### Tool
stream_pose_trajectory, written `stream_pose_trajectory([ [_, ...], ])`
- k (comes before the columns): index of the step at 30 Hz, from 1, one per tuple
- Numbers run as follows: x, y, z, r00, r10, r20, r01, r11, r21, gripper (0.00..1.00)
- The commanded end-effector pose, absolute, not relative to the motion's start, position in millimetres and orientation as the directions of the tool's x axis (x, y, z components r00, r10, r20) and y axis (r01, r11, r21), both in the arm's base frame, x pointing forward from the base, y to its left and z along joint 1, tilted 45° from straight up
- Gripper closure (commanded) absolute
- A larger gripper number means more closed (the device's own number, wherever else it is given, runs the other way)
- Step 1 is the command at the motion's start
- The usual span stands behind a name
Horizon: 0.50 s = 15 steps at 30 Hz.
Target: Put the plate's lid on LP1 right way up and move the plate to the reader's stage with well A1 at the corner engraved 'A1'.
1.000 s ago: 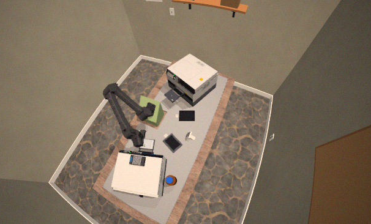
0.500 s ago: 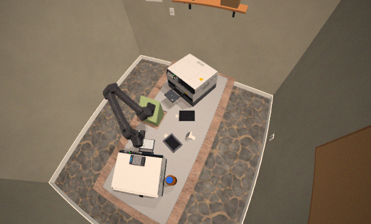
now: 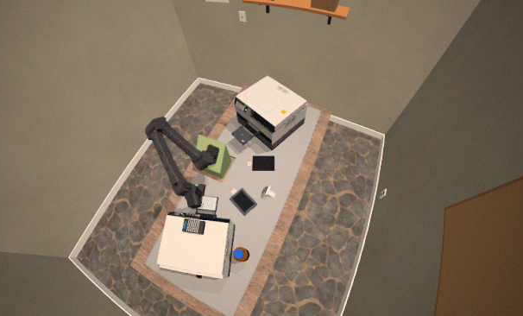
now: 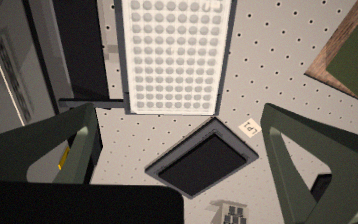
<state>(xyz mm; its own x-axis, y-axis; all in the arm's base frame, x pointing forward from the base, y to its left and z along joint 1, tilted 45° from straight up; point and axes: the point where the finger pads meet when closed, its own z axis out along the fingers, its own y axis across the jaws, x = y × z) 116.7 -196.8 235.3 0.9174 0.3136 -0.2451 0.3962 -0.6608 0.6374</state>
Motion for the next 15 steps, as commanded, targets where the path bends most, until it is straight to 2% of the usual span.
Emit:
stream_pose_trajectory([
  [1,118.1,-201.0,237.3,0.946,0.260,-0.194,0.322,-0.677,0.662,0.00],
  [9,122.9,-196.8,248.7,0.927,0.308,-0.214,0.369,-0.656,0.658,0.00],
  [15,119.0,-201.1,250.7,0.944,0.267,-0.193,0.326,-0.668,0.669,0.00],
])
